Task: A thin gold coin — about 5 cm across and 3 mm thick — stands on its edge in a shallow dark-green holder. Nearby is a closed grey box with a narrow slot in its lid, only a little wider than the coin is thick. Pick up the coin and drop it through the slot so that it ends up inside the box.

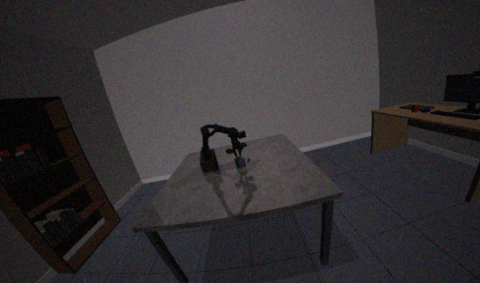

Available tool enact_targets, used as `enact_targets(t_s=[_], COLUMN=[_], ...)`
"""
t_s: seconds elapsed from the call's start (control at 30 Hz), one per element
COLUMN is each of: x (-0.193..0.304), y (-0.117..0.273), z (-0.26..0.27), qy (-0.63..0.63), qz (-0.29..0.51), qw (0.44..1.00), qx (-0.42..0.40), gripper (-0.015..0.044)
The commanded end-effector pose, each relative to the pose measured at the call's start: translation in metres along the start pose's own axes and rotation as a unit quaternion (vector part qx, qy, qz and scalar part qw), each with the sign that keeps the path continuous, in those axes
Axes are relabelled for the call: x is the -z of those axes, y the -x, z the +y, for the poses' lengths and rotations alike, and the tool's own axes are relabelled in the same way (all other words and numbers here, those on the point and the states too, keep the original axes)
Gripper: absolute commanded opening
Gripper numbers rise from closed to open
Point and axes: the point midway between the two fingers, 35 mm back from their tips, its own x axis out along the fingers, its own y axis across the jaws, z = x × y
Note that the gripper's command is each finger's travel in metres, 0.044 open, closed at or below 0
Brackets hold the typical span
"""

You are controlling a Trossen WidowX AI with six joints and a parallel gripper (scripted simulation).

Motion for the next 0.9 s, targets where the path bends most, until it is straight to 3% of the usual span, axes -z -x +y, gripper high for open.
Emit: enact_targets(t_s=[0.0, 0.07, 0.33, 0.43, 0.87], x=[0.0, 0.0, 0.0, 0.002, 0.002], y=[0.0, 0.0, 0.021, 0.055, 0.058], z=[0.0, 0.0, 0.0, -0.003, -0.003], qy=[-0.001, -0.001, 0.0, 0.004, 0.004], qz=[0.0, 0.0, 0.0, -0.002, -0.002], qw=[1.0, 1.0, 1.0, 1.0, 1.0], qx=[0.0, 0.0, 0.0, 0.003, 0.004], gripper=[0.0161, 0.0161, 0.0371, 0.044, 0.044])
